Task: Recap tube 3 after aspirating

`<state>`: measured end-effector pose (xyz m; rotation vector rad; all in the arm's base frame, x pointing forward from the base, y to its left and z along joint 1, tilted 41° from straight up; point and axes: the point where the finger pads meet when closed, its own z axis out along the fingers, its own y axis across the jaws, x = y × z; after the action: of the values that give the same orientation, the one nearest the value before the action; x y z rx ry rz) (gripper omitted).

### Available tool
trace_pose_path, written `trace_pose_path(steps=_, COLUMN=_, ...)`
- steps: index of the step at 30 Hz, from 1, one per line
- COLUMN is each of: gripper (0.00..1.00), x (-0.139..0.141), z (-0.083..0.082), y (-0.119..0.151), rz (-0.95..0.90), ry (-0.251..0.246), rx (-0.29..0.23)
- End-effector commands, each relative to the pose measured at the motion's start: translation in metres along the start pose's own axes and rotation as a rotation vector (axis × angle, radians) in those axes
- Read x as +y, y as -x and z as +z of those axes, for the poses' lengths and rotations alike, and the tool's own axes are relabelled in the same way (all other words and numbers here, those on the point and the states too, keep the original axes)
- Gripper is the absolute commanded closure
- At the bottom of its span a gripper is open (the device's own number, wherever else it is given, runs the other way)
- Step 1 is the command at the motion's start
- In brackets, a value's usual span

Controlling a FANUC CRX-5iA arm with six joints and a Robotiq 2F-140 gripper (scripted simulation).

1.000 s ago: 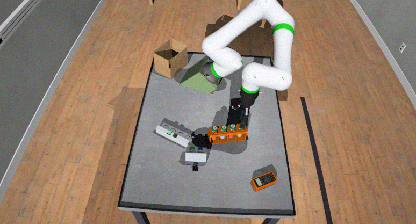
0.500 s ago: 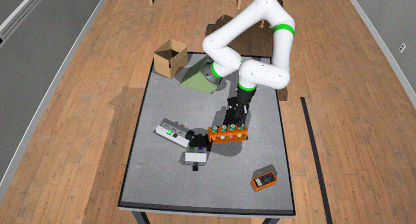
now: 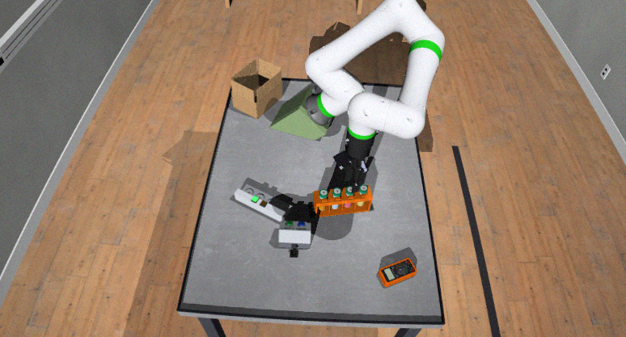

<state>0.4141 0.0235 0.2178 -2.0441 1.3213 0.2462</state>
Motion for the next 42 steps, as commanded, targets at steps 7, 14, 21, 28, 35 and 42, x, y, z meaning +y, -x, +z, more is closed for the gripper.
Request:
trace_pose_path(steps=7, gripper=0.59, x=0.000, z=0.025, y=0.000, rz=0.000, ry=-0.001, rx=0.001)
trace_pose_path(steps=14, gripper=0.59, x=0.000, z=0.025, y=0.000, rz=0.000, ry=-0.001, rx=0.001)
trace_pose_path(steps=21, gripper=0.59, x=0.000, z=0.029, y=0.000, rz=0.000, ry=-0.001, rx=0.001)
trace_pose_path(steps=28, gripper=0.59, x=0.000, z=0.032, y=0.000, rz=0.000, ry=-0.001, rx=0.001)
trace_pose_path(steps=35, gripper=0.59, x=0.000, z=0.035, y=0.000, rz=0.000, ry=-0.001, rx=0.001)
trace_pose_path(steps=42, gripper=0.70, x=0.000, z=0.035, y=0.000, rz=0.000, ry=-0.001, rx=0.001)
